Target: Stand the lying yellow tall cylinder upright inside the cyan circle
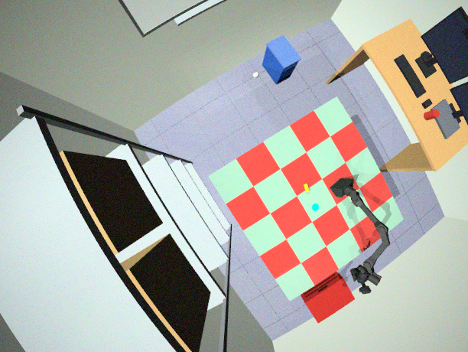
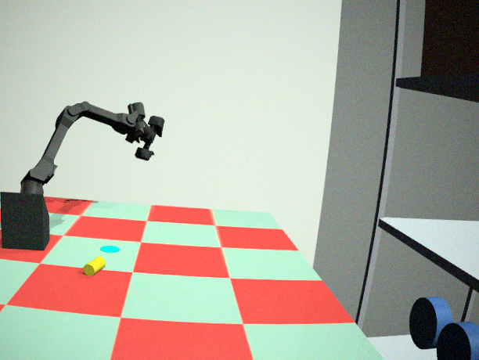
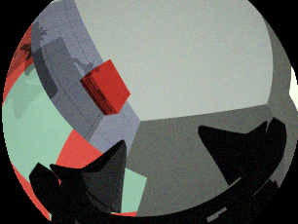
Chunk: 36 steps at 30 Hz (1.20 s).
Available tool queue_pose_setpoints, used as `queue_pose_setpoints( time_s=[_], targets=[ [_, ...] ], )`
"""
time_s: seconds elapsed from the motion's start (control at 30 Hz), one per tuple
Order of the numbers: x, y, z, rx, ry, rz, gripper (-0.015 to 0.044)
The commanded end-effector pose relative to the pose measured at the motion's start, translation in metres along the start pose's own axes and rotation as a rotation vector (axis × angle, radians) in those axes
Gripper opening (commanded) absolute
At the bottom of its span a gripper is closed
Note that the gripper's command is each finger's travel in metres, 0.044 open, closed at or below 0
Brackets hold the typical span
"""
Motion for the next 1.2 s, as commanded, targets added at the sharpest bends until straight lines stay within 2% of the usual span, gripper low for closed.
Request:
queue_pose_setpoints(
  time_s=[0.0,0.1,0.6,1.17],
  targets=[
    [-0.002,0.0,0.0,0.001,0.003,0.001,0.0374],
    [-0.025,0.002,0.005,0.01,0.05,0.017,0.0309],
    [-0.176,0.014,0.06,0.097,0.4,0.024,0.0309],
    [-0.313,0.042,0.175,0.229,0.772,-0.082,0.0309]
  ],
)
Point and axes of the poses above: the point midway between the two fingers, 35 mm back from their tips, its own z axis back along the fingers, its own y axis across the jaws, x = y × z, the point moved 3 cm from there along z, back along the fingers, and after that the axes turned 14 degrees about -z, right-handed, at the moved point
